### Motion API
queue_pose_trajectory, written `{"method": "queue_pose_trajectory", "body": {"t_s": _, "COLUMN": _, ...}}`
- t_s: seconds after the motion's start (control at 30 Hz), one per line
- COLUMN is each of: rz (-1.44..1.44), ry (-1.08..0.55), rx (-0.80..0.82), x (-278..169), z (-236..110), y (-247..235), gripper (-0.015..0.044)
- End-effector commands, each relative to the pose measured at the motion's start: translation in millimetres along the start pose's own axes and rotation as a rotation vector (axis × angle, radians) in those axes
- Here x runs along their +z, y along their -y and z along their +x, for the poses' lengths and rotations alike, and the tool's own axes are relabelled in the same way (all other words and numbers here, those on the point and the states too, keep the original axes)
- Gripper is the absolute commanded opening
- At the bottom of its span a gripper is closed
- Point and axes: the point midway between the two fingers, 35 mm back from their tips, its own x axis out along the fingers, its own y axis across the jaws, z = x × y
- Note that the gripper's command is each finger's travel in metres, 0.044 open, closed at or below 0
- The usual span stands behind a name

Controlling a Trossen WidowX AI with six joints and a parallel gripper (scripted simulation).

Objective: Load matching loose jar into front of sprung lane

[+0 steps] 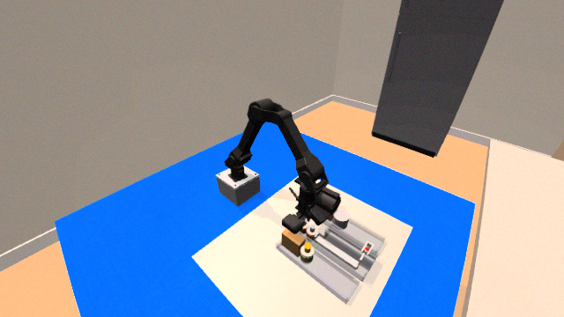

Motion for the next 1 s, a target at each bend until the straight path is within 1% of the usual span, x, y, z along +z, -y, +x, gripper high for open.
{"method": "queue_pose_trajectory", "body": {"t_s": 0.0, "rz": 0.000, "ry": 0.029, "rx": 0.002, "x": 7.1, "z": -0.1, "y": -0.7, "gripper": 0.0000}}
{"method": "queue_pose_trajectory", "body": {"t_s": 0.97, "rz": 0.000, "ry": 0.029, "rx": 0.002, "x": 3.7, "z": 7.3, "y": -0.7, "gripper": 0.0000}}
